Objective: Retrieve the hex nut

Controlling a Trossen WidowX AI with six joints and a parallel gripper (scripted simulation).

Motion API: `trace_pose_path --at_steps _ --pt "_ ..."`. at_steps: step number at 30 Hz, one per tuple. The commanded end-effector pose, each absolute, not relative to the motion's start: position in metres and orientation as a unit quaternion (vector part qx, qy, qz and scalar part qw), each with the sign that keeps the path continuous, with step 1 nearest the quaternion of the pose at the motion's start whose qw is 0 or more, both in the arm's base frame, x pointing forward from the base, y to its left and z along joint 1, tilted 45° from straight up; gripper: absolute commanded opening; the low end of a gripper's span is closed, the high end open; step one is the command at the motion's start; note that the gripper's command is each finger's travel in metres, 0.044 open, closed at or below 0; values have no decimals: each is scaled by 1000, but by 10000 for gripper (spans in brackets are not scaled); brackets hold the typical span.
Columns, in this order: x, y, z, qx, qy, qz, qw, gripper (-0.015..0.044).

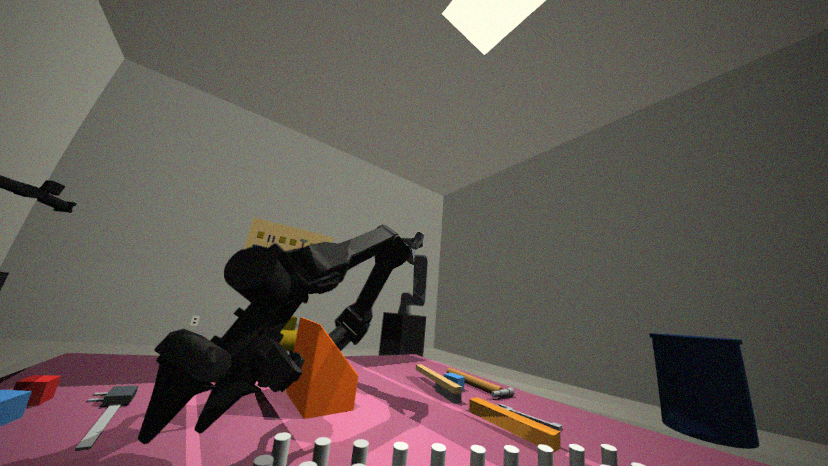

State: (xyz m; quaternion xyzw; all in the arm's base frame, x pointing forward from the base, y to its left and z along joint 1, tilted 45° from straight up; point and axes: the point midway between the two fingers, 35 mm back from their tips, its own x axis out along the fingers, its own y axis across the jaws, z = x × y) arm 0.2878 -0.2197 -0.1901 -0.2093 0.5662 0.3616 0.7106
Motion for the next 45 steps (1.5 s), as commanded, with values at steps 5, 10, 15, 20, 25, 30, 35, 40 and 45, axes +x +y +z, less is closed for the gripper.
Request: trace_pose_path --at_steps 5,10,15,20,25,30,35,40,45 --pt "285 -220 -188 -257 551 390 691 440" --pt "285 -220 -188 -257 551 390 691 309" --pt "285 -220 -188 -257 551 390 691 280" --pt "286 -219 -189 -257 551 390 691 280" --pt "287 -214 -194 -257 551 390 692 280" --pt "288 -208 -201 -257 551 390 692 280" --pt "289 -203 -207 -256 551 391 692 280" --pt "289 -197 -213 -256 550 391 692 280" --pt "290 -191 -219 -256 550 391 692 280"
